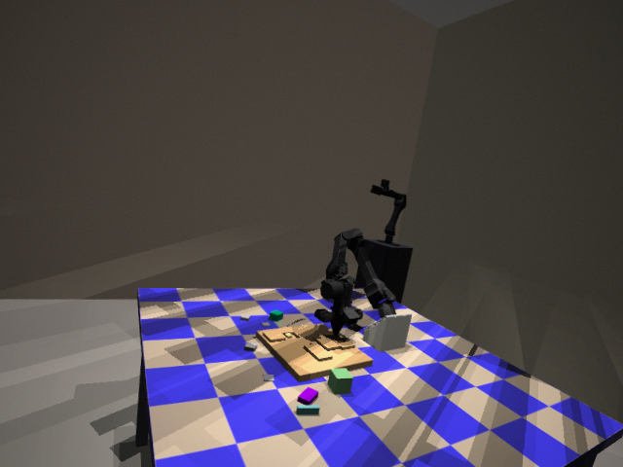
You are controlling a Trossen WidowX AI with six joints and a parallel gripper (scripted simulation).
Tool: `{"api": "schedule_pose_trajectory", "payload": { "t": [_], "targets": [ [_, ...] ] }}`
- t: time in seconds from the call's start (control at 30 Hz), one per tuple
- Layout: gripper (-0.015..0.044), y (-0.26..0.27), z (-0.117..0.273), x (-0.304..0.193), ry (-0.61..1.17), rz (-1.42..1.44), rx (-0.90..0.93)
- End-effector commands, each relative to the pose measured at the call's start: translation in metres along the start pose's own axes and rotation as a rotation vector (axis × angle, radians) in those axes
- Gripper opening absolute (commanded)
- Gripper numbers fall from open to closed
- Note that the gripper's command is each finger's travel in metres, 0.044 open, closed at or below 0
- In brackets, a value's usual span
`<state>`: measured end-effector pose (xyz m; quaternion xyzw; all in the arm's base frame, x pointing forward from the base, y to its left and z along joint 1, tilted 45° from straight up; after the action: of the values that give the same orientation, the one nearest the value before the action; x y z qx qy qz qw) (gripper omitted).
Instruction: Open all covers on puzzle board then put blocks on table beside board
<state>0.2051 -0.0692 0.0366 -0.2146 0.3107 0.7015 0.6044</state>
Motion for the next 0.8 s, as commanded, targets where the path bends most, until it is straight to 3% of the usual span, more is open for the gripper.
{"api": "schedule_pose_trajectory", "payload": {
  "t": [0.0, 0.77],
  "targets": [
    [0.0000, 0.001, -0.006, 0.001, 0.004, 0.010, 0.006],
    [0.0000, -0.004, -0.011, 0.013, 0.001, 0.010, 0.004]
  ]
}}
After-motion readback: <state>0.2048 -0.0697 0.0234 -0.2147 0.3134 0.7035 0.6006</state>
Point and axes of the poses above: the point midway between the two fingers, 35 mm back from their tips, its own z axis back along the fingers, its own y axis across the jaws, x = y × z, the point moved 3 cm from there along z, back along the fingers, and after that the axes turned 15 degrees about z, right-handed, at the moved point
